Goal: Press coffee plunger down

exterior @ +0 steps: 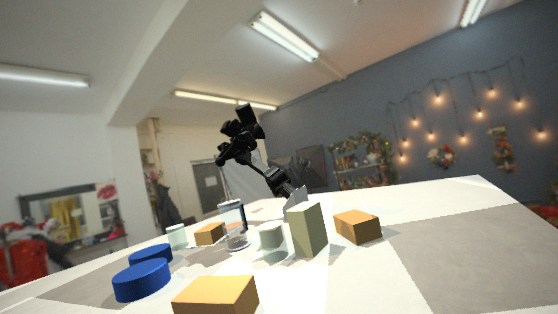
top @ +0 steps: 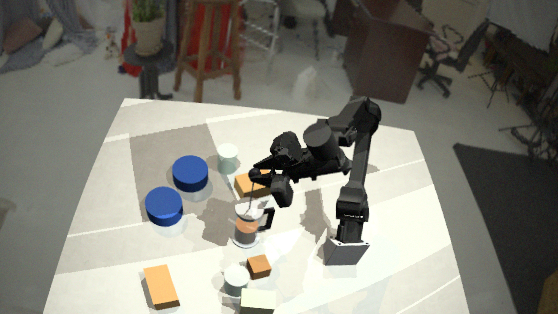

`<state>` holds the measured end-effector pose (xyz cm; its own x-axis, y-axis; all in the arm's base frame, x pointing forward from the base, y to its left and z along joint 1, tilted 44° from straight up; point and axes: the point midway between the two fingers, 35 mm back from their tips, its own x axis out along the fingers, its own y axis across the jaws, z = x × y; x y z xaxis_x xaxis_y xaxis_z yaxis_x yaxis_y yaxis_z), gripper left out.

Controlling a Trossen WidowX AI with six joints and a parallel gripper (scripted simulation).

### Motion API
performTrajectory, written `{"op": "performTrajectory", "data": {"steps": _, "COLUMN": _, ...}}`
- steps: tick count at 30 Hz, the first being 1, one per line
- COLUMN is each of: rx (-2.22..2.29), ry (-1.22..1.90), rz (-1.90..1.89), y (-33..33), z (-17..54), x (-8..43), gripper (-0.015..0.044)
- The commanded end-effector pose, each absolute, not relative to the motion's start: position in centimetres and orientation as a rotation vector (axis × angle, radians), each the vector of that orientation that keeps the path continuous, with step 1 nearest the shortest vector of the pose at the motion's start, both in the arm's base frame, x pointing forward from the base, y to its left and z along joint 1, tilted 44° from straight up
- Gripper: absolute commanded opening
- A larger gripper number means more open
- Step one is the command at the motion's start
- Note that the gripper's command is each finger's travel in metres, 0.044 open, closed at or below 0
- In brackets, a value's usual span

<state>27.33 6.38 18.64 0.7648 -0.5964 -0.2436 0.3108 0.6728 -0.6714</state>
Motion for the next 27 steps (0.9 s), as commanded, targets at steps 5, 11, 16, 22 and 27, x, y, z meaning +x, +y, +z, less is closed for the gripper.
{"op": "performTrajectory", "data": {"steps": 5, "rx": -0.65, "ry": 0.476, "rz": -0.53, "y": 6.3, "z": 18.6, "x": 27.3, "gripper": 0.0123}}
{"op": "performTrajectory", "data": {"steps": 11, "rx": -0.65, "ry": 0.477, "rz": -0.53, "y": 6.3, "z": 18.5, "x": 27.3, "gripper": 0.0123}}
{"op": "performTrajectory", "data": {"steps": 16, "rx": -0.647, "ry": 0.482, "rz": -0.53, "y": 5.9, "z": 17.9, "x": 27.4, "gripper": 0.0123}}
{"op": "performTrajectory", "data": {"steps": 22, "rx": -0.644, "ry": 0.488, "rz": -0.53, "y": 5.3, "z": 17.1, "x": 27.5, "gripper": 0.0123}}
{"op": "performTrajectory", "data": {"steps": 27, "rx": -0.642, "ry": 0.492, "rz": -0.529, "y": 4.8, "z": 16.4, "x": 27.5, "gripper": 0.0123}}
